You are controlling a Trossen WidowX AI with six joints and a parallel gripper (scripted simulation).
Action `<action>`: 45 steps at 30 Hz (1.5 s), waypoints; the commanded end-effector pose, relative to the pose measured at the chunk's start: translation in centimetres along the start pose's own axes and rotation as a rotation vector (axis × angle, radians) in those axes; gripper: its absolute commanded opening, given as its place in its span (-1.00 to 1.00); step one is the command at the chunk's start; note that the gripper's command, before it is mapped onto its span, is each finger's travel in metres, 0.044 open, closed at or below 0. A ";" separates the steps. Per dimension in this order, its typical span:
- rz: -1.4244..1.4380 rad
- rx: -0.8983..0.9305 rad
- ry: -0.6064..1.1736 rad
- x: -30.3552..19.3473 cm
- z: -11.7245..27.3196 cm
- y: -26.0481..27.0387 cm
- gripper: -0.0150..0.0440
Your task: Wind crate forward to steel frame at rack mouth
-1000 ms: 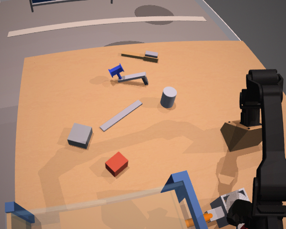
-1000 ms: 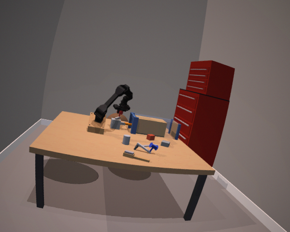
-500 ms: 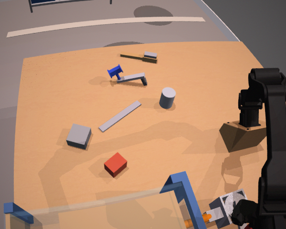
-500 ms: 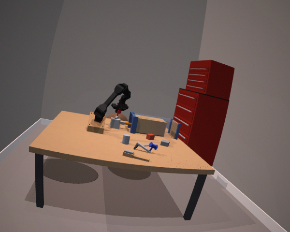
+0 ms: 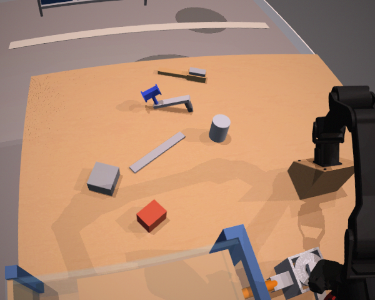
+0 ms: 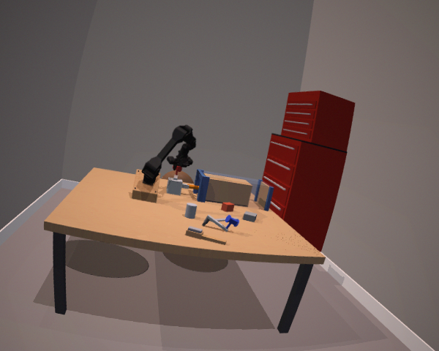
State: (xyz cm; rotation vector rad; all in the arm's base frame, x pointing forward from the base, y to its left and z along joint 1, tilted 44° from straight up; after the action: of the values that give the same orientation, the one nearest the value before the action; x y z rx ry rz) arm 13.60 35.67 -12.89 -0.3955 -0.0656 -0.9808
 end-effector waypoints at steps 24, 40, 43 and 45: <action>0.026 -0.057 -0.003 -1.2 -0.5 -4.0 -0.49; 0.026 -0.058 -0.003 -1.2 -0.5 -5.8 -0.49; 0.027 -0.058 -0.003 -1.1 -0.5 -6.2 -0.49; 0.027 -0.059 -0.003 -1.1 -0.5 -6.4 -0.49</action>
State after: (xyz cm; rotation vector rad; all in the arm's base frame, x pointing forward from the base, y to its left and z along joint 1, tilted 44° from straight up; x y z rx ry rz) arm 9.02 34.19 -12.18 -0.3996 -0.0406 -0.9647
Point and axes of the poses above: the point midway between the two fingers, 35 mm back from their tips, its own z axis back along the fingers, its own y axis across the jaws, x = y × z, the point moved 8 cm from there along z, back along the fingers, and after that the axes turned 5 degrees about -z, right-handed, at the moved point
